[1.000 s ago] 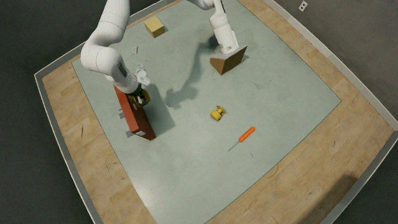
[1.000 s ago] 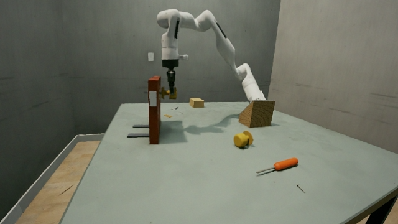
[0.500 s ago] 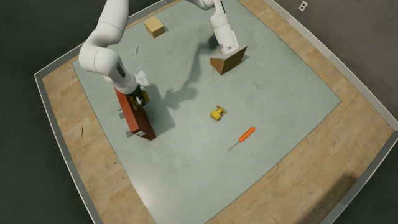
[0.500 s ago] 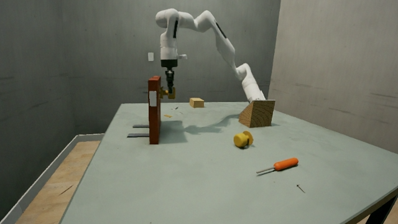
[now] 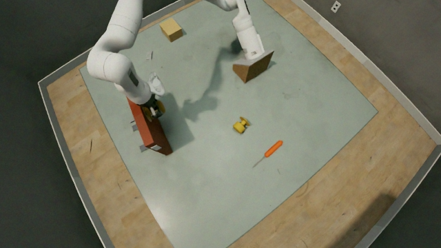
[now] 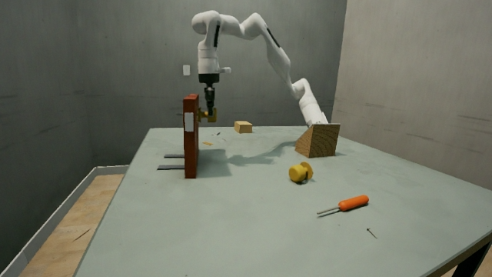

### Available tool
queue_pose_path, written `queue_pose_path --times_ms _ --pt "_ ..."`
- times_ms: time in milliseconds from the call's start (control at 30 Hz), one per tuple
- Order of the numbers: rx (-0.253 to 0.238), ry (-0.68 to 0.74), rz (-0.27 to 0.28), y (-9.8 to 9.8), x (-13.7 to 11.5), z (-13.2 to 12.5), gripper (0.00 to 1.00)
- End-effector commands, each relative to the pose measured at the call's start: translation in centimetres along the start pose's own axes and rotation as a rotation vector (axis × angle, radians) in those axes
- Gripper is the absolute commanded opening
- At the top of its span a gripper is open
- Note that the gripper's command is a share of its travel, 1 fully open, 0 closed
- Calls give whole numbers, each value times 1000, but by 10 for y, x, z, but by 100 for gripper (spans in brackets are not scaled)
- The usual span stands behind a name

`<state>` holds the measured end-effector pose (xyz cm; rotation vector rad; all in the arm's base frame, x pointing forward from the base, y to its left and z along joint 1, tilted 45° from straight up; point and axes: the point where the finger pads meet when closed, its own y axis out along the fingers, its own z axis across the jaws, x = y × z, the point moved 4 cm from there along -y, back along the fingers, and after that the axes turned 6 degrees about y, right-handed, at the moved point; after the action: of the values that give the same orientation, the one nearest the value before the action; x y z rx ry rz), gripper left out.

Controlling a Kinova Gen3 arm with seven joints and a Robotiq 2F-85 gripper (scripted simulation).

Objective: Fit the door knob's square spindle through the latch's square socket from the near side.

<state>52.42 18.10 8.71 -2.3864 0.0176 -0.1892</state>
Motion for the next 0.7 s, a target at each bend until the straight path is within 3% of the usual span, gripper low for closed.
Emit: queue_pose_path --times_ms 0,667 --pt "-11 -8 -1 1 3 -3 63" --pt "-12 -8 1 2 6 -3 63"
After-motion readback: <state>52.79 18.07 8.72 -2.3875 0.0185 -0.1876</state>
